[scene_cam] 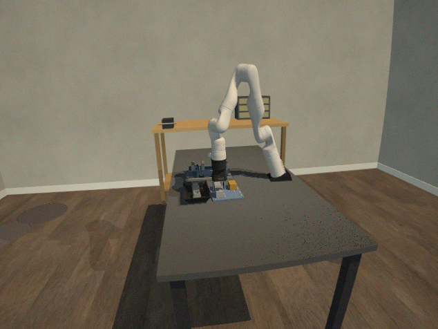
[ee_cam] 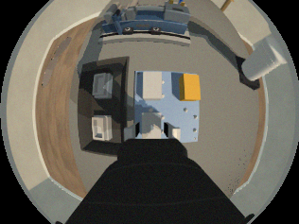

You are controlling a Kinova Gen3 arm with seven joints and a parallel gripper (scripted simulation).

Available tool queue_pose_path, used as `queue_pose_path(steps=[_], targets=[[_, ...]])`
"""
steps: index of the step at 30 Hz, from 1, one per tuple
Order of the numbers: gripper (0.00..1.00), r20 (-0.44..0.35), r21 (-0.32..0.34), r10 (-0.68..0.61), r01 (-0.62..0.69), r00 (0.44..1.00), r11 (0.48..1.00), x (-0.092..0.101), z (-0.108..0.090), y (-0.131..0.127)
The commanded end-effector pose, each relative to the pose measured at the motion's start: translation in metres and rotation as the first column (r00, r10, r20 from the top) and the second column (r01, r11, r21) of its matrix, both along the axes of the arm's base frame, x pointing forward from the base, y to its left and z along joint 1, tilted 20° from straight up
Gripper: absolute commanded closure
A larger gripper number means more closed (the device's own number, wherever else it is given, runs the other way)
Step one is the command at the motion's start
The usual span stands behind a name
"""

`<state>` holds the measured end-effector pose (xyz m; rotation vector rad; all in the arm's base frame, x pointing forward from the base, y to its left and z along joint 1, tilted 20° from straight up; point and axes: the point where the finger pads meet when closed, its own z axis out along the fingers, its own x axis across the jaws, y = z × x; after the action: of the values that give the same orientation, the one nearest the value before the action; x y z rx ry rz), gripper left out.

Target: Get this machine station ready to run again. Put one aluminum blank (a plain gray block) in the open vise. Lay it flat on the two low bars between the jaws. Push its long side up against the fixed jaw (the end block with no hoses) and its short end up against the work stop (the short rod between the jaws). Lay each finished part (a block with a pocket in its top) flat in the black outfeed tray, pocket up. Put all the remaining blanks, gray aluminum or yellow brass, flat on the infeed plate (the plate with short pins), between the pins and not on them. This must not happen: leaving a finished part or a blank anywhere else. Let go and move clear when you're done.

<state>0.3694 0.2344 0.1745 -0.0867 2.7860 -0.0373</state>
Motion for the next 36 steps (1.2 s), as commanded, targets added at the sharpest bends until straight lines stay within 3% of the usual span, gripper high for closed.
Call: queue_pose_path(steps=[1,36], targets=[[0.0,0.0,0.001,0.0,0.0,1.0,1.0,0.0003,0.0001,0.0001],[0.0,0.0,0.001,0.0,0.0,1.0,1.0,0.004,-0.0098,-0.0001]])
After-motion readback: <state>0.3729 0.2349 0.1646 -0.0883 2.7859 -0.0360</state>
